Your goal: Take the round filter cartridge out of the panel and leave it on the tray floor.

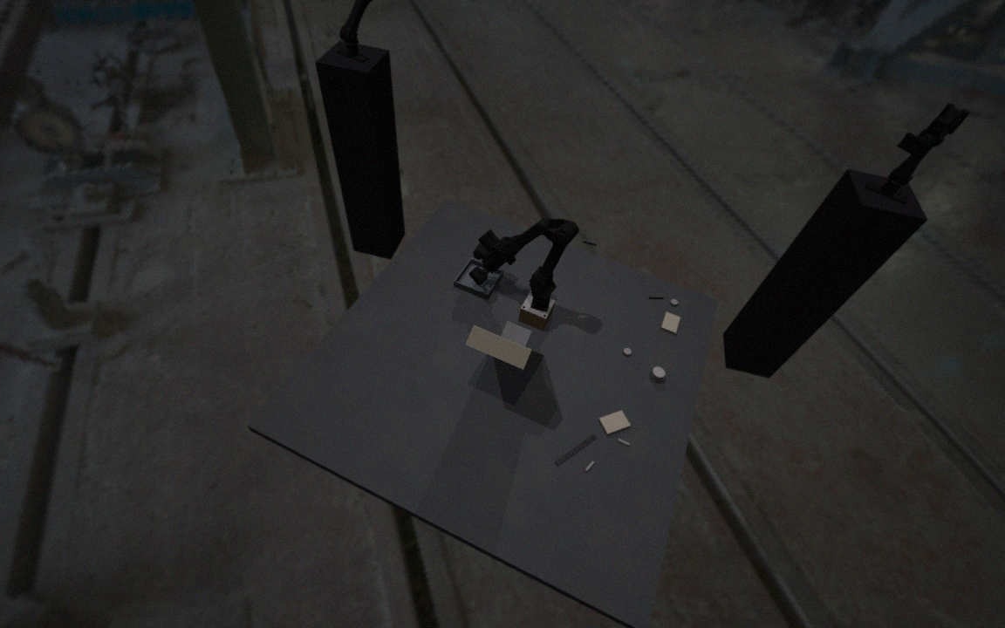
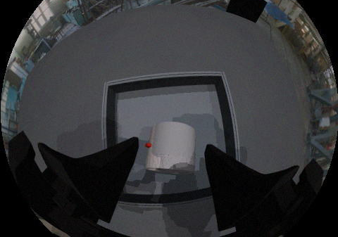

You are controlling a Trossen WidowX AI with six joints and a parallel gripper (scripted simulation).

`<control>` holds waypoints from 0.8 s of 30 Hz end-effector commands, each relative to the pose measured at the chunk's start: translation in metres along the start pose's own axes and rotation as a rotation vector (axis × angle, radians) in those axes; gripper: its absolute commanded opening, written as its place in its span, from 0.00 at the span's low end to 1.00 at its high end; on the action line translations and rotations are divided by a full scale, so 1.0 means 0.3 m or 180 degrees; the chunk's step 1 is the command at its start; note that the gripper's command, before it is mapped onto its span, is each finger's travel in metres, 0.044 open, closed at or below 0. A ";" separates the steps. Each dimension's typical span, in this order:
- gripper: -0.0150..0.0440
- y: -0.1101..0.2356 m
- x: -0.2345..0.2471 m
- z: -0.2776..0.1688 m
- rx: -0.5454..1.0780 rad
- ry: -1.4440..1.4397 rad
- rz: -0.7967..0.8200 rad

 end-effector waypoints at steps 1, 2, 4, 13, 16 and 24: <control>0.88 0.001 0.000 0.003 -0.0011 0.0000 0.0000; 0.92 0.001 0.000 0.003 -0.0011 0.0000 0.0000; 1.00 0.001 0.000 0.003 -0.0011 0.0000 0.0000; 1.00 0.204 0.008 0.119 -0.0003 -0.0001 0.0001; 1.00 0.171 0.009 0.111 -0.0025 0.0016 0.0014; 1.00 0.171 0.009 0.111 -0.0025 0.0016 0.0014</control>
Point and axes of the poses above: the point midway between the two fingers, 35 mm back from their tips, its own y axis back along the fingers, its own x axis across the jaws, z = x × y, the point moved 5 cm from there along y, back along the fingers, and after that the axes turned 4 degrees about -y, right-handed, at the moved point
